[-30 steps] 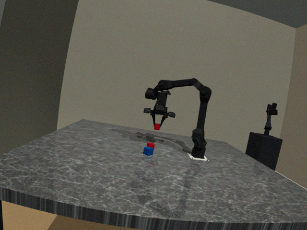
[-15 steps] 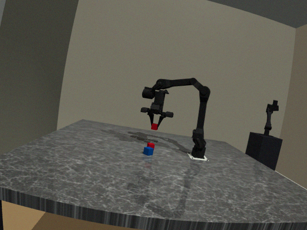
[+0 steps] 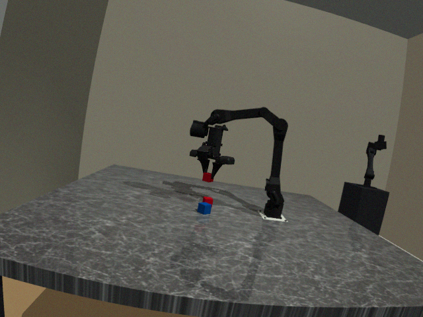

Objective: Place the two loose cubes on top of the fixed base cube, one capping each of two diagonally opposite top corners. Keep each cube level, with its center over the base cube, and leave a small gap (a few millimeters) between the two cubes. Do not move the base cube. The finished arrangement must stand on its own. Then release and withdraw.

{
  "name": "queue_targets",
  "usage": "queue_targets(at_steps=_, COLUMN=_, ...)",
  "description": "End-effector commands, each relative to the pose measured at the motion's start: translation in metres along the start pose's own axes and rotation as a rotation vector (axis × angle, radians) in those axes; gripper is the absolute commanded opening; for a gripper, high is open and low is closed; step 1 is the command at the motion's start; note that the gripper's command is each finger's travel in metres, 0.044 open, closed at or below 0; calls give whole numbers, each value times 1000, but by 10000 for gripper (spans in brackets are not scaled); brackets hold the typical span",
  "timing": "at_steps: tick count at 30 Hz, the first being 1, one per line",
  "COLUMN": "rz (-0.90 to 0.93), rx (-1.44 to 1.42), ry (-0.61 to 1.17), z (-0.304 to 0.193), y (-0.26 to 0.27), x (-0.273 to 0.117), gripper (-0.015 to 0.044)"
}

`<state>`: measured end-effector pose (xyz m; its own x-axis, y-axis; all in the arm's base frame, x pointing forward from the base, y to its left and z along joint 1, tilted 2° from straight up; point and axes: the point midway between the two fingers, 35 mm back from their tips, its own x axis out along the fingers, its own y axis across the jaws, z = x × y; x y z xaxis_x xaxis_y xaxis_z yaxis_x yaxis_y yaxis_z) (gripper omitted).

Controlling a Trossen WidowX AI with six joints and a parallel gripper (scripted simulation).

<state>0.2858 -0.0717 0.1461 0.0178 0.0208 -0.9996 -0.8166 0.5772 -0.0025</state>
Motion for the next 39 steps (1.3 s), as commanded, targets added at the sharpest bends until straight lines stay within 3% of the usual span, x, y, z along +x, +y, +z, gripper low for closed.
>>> queue_targets(at_steps=1, rz=-1, rx=71, ry=-5, z=10, y=1, x=2, gripper=105)
queue_targets(at_steps=39, rz=11, rx=857, ry=-14, z=120, y=48, x=25, gripper=105)
